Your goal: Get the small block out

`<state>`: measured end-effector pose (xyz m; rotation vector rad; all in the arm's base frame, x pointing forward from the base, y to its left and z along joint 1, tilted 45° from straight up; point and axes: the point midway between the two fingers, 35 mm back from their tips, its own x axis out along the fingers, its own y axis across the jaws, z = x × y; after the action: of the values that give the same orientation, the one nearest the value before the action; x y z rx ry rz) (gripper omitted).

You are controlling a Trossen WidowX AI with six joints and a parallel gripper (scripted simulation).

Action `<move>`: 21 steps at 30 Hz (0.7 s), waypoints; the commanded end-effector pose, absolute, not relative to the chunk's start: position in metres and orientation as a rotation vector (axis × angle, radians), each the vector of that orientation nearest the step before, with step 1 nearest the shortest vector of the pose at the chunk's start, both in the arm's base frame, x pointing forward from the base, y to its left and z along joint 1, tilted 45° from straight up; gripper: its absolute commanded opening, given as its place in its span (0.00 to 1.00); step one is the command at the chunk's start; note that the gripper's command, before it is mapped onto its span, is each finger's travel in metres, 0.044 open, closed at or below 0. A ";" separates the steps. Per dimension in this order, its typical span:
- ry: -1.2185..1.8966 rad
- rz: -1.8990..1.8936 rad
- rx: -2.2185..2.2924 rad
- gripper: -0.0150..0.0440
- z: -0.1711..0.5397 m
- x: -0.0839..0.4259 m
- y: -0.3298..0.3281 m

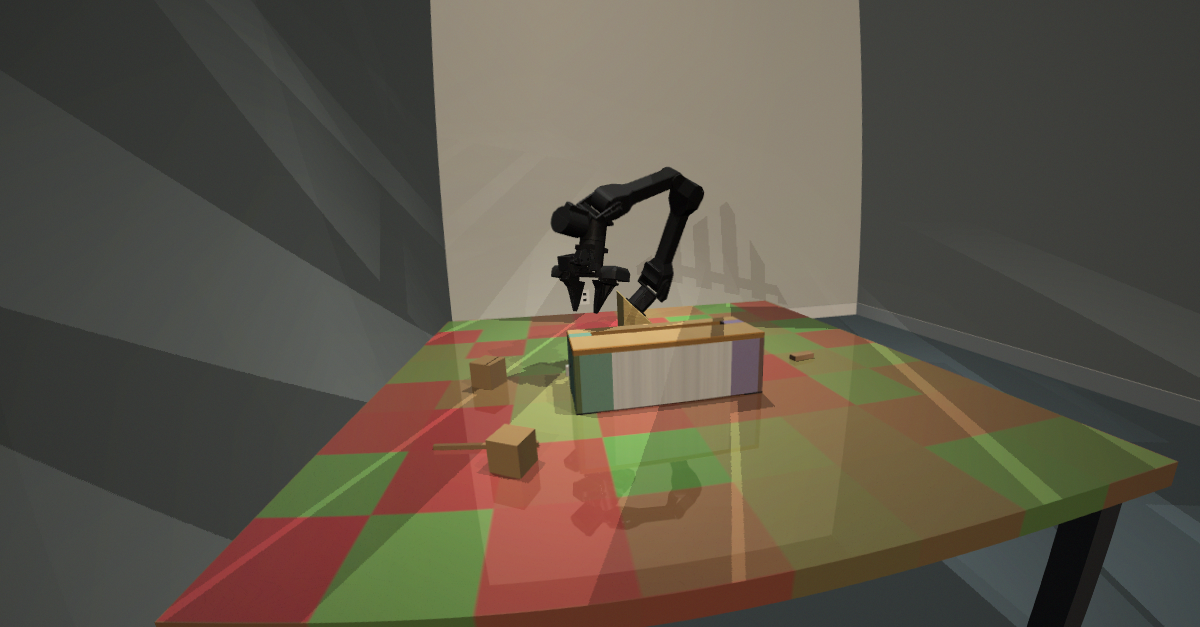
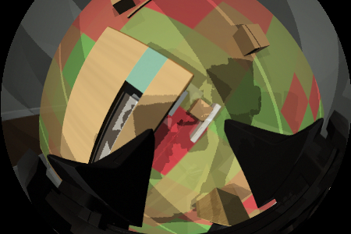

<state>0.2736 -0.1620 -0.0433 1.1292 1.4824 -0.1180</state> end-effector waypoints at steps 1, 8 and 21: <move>1.442 -0.766 1.970 0.74 -0.056 0.266 -0.167; 1.340 -1.129 2.360 0.74 -0.058 0.263 -0.173; 0.974 -1.895 2.994 0.74 -0.061 0.257 -0.182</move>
<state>0.2646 -0.1770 -0.0497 2.3376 1.3052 -1.1376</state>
